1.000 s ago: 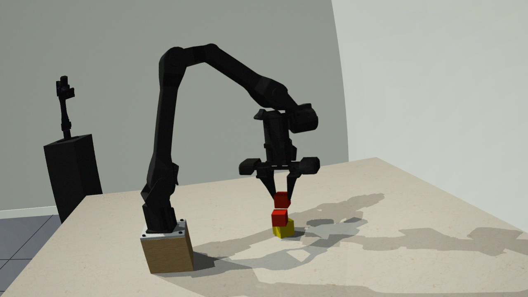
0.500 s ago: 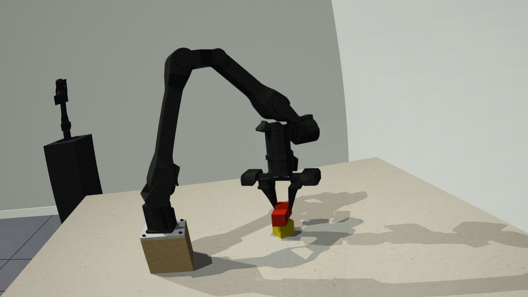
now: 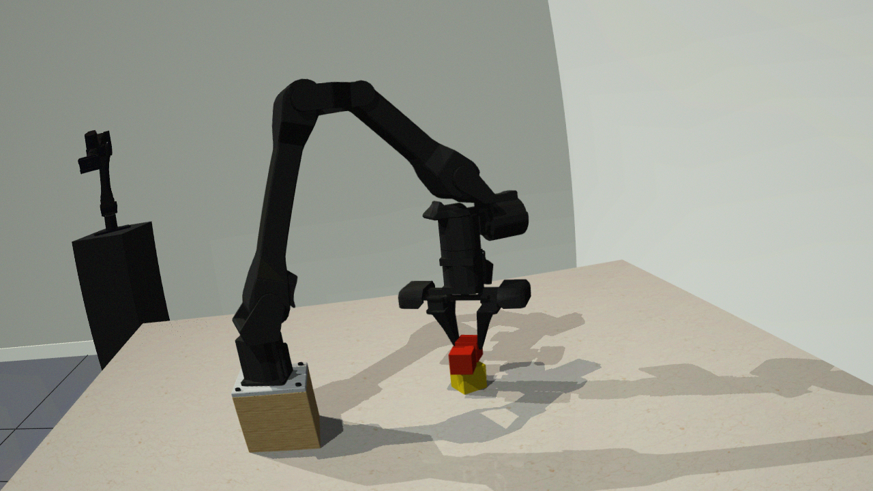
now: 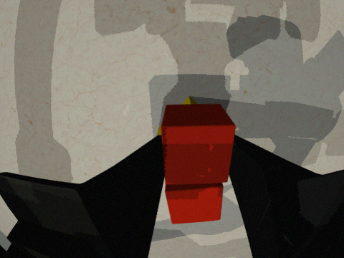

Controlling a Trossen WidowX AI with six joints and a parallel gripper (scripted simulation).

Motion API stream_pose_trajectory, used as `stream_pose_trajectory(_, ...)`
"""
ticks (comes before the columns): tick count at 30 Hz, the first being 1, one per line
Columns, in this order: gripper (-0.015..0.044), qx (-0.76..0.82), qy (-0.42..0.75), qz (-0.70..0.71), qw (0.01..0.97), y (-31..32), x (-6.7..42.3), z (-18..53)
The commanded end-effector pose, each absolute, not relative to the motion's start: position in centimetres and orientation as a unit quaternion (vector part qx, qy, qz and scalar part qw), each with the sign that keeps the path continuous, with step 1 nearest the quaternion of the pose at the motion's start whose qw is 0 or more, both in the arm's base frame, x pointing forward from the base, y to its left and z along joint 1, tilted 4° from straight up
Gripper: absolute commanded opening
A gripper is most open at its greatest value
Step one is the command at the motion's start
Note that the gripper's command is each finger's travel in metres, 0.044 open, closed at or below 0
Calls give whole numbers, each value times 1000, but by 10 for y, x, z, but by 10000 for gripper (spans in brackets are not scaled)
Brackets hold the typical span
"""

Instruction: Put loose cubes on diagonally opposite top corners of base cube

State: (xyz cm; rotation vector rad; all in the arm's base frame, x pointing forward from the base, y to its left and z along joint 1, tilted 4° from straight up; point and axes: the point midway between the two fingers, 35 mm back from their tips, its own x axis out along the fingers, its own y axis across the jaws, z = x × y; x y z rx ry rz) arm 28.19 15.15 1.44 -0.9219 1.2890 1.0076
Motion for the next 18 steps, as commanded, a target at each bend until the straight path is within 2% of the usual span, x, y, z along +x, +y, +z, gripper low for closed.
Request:
stream_pose_trajectory(1, 105, -394, 554, 433, 592, 152, 282, 14)
stream_pose_trajectory(5, 105, -394, 554, 433, 592, 152, 282, 14)
stream_pose_trajectory(9, 205, -394, 554, 433, 592, 152, 282, 14)
stream_pose_trajectory(18, 205, -396, 554, 433, 591, 151, 282, 24)
